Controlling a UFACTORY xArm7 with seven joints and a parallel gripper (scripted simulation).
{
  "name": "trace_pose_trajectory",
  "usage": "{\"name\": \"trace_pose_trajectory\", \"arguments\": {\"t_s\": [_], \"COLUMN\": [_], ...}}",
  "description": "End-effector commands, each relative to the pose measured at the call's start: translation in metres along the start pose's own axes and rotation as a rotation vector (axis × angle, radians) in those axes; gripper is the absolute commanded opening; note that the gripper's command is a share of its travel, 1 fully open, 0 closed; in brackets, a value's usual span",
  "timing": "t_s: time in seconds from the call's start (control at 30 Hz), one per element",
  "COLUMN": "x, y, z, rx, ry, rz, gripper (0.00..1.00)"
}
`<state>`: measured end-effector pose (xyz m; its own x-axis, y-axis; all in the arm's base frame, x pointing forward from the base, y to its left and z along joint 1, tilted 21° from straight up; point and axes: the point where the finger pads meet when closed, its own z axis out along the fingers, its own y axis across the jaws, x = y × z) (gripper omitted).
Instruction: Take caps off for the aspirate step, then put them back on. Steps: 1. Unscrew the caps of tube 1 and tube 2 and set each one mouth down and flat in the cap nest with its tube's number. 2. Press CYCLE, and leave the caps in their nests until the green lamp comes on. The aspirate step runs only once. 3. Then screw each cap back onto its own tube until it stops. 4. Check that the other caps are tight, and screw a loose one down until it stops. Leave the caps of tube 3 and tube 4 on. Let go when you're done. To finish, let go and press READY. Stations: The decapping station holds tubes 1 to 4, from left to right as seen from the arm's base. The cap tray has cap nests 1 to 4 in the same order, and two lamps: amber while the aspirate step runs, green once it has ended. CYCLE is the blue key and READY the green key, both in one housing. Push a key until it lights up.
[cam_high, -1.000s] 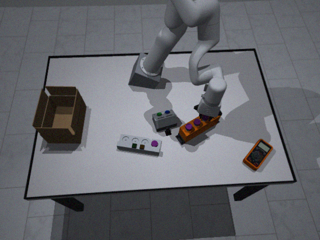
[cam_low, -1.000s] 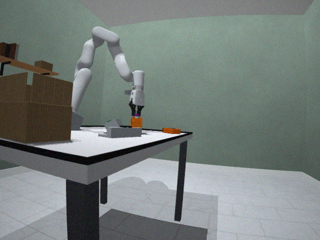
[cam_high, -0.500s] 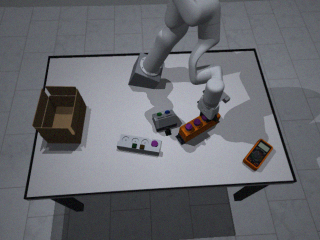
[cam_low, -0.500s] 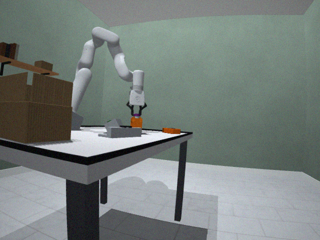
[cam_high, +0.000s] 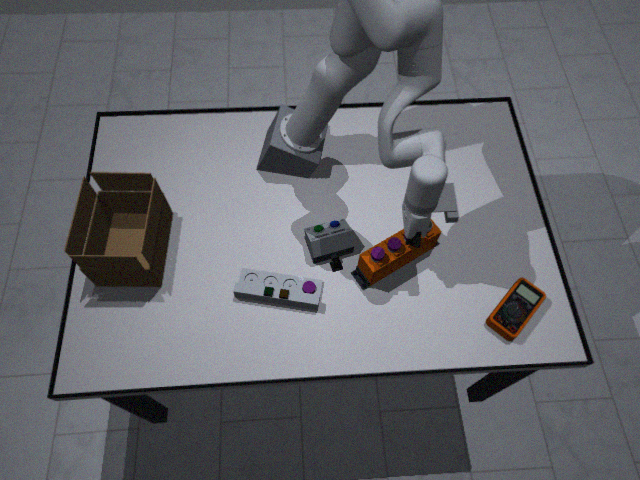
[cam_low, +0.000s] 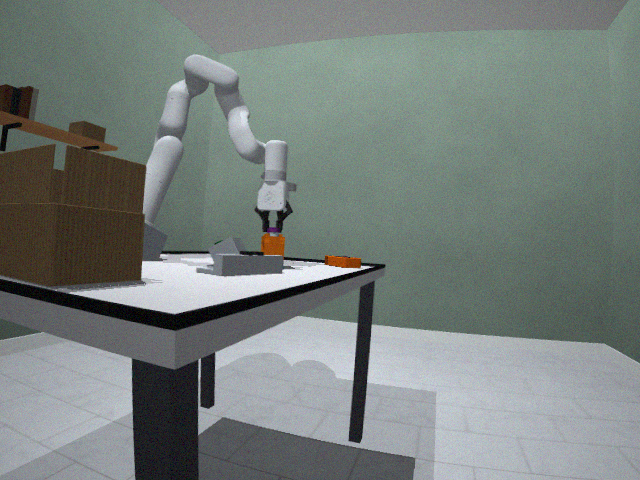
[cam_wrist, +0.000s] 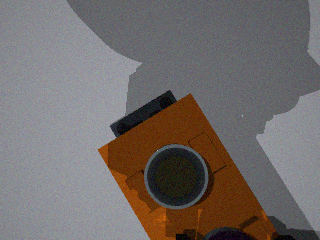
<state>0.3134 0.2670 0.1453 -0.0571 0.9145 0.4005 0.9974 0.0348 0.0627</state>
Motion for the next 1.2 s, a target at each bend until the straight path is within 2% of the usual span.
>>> {"name": "trace_pose_trajectory", "arguments": {"t_s": [0.0, 0.3, 0.33, 0.8, 1.17], "x": [0.0010, 0.0010, 0.0010, 0.0010, 0.0010], "y": [0.0014, 0.0014, 0.0014, 0.0015, 0.0014], "z": [-0.0014, -0.0014, -0.0014, -0.0015, -0.0017], "rx": [-0.017, -0.017, -0.017, -0.017, -0.005], "ry": [-0.045, -0.045, -0.045, -0.044, -0.048], "rz": [0.231, 0.231, 0.231, 0.231, -0.313], "gripper": [0.46, 0.46, 0.00, 0.00, 0.00]}}
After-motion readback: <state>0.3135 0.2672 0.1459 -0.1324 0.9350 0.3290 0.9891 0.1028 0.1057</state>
